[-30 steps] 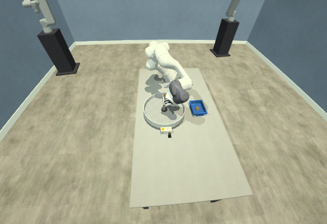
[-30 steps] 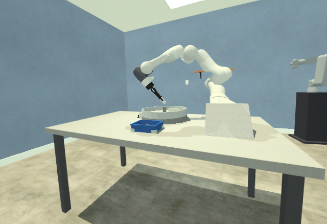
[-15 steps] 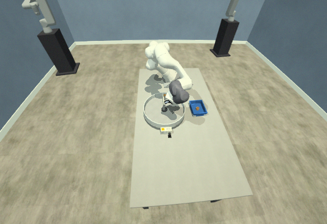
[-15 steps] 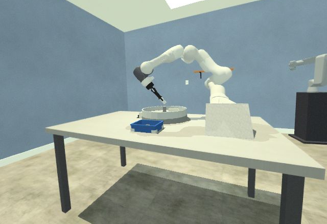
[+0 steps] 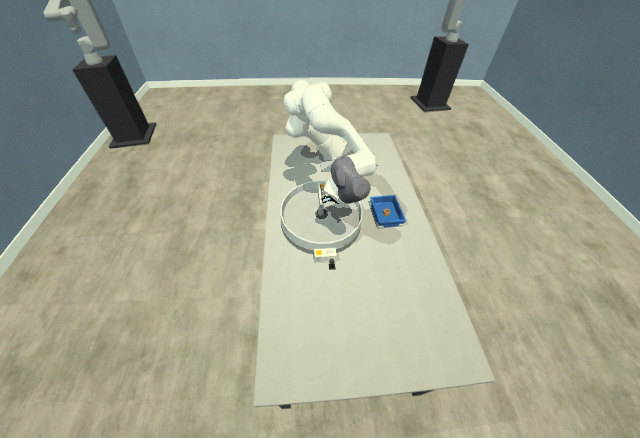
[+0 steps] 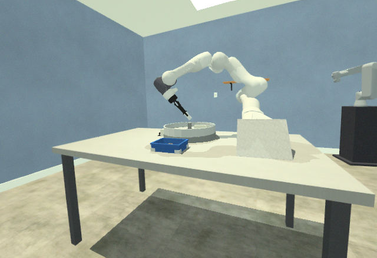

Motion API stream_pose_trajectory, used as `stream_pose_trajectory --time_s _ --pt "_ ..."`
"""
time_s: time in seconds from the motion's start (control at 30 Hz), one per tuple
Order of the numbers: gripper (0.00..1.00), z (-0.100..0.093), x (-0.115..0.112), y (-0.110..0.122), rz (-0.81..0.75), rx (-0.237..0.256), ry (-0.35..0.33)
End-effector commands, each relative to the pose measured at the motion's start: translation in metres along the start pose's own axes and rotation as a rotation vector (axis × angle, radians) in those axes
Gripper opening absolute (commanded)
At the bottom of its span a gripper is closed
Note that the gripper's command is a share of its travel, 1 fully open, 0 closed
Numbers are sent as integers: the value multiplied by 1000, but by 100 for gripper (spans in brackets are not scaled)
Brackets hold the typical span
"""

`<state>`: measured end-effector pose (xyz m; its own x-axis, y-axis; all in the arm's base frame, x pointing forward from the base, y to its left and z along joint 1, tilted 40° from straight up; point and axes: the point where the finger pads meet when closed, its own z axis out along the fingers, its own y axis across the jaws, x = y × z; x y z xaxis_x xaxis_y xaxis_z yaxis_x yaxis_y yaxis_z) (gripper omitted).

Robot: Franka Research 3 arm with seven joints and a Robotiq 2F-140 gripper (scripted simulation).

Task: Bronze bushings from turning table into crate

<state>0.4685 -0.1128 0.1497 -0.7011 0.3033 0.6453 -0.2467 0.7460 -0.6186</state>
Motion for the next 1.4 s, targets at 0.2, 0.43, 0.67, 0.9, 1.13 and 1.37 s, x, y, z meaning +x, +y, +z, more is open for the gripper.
stream_pose_trajectory --time_s 0.2,0.43,0.67,0.9,1.13,1.37 --pt "7 0 1 -2 -2 2 3" --pt "6 0 1 -2 -2 2 3" --pt "6 3 5 1 -32 27 3" --pt "6 12 16 13 -132 111 3" --pt "6 28 35 33 -292 243 -1" --pt "6 46 57 56 -474 396 -5"
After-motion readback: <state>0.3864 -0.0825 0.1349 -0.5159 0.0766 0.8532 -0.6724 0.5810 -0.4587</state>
